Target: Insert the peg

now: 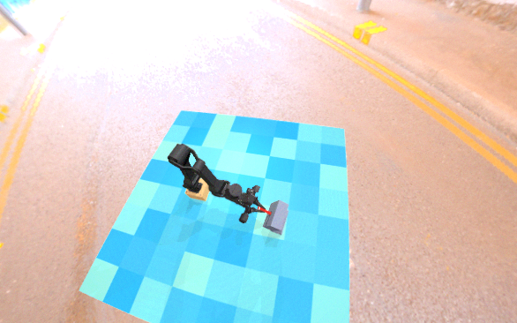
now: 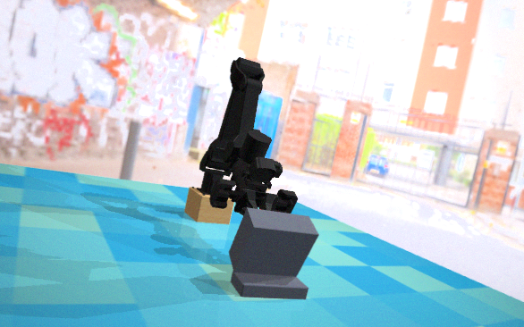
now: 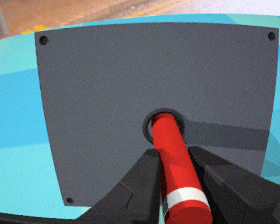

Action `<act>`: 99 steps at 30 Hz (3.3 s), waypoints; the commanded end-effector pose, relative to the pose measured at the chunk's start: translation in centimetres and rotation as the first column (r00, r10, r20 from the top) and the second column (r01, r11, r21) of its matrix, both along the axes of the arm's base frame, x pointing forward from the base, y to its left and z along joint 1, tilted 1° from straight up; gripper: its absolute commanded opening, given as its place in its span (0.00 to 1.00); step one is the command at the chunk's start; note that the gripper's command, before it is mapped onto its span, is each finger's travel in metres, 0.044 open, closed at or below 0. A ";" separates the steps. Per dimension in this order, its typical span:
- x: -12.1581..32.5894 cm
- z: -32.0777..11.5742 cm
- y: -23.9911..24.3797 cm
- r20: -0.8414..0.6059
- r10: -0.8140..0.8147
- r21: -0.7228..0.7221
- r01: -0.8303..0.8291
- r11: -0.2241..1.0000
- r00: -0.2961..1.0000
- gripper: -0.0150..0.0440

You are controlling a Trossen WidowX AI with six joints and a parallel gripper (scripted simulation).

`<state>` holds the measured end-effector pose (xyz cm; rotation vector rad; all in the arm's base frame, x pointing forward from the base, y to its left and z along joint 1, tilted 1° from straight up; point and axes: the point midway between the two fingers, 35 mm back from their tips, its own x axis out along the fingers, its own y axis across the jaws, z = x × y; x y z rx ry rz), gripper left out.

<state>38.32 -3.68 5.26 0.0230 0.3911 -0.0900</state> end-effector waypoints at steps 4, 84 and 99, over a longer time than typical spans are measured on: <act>0.4 0.0 0.0 0.005 0.003 -0.001 -0.003 1.000 1.000 0.25; 0.1 0.4 0.0 0.003 0.002 0.000 -0.002 1.000 1.000 1.00; -1.0 1.1 0.2 0.004 0.001 0.000 -0.001 1.000 1.000 1.00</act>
